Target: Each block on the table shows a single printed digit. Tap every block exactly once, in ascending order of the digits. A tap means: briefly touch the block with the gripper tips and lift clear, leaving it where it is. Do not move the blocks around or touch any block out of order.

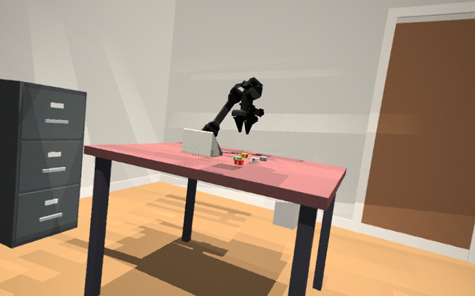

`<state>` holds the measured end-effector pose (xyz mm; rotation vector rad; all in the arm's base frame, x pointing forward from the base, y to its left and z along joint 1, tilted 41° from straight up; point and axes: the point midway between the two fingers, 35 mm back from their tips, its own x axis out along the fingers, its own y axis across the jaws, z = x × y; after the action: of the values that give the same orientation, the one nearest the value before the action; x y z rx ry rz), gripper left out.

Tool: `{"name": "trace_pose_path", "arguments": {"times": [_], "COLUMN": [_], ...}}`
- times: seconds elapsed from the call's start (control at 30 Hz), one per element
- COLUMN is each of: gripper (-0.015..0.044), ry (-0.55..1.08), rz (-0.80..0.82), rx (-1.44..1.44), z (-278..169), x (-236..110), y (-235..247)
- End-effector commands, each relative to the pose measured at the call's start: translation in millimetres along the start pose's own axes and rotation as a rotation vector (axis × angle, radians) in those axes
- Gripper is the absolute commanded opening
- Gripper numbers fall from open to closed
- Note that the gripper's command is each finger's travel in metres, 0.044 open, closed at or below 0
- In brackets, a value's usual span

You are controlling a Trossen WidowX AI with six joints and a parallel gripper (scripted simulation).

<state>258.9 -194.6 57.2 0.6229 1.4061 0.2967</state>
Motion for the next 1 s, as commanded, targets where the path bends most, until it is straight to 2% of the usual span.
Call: {"name": "trace_pose_path", "arguments": {"times": [0.0, 0.77, 0.97], "gripper": [0.0400, 0.0400, 0.0400], "ry": [0.064, 0.064, 0.063], "rz": [0.099, 0.099, 0.093], "rx": [-0.039, -0.039, -0.038], "z": [-18, -18, -26], "x": [15, 14, 0], "y": [0, 2, 83]}}
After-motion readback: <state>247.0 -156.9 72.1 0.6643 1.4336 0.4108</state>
